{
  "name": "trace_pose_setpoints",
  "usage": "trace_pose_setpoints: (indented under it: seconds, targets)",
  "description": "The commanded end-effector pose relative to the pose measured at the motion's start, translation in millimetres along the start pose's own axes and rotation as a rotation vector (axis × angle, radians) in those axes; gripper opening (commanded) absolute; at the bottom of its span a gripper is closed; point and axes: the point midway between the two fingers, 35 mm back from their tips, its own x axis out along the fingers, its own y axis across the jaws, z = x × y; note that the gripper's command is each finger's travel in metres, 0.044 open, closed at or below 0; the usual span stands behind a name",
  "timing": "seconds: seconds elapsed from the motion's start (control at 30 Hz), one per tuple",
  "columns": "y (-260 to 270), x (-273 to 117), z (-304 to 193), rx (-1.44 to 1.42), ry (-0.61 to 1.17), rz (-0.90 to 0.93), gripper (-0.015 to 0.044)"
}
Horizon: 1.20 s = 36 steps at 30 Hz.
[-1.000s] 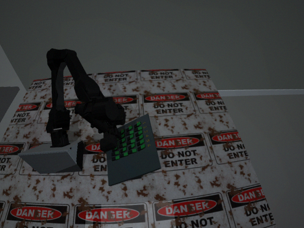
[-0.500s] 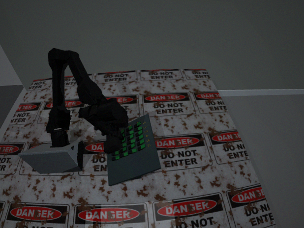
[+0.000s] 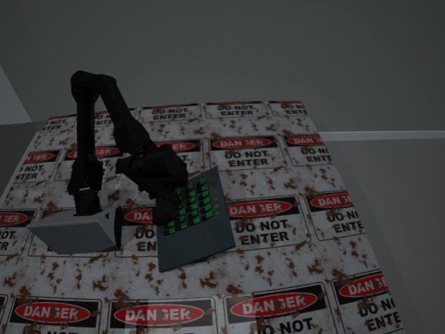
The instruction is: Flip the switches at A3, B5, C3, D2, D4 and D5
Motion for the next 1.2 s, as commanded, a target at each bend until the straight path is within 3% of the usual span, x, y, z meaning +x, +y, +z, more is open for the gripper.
trace_pose_setpoints:
  seconds: [0.0,1.17]
  targets:
    - [-0.1,0.2,0.2,0.003,-0.001,0.0,0.0]
    - [-0.1,4.8,0.3,0.003,-0.001,0.0,0.0]
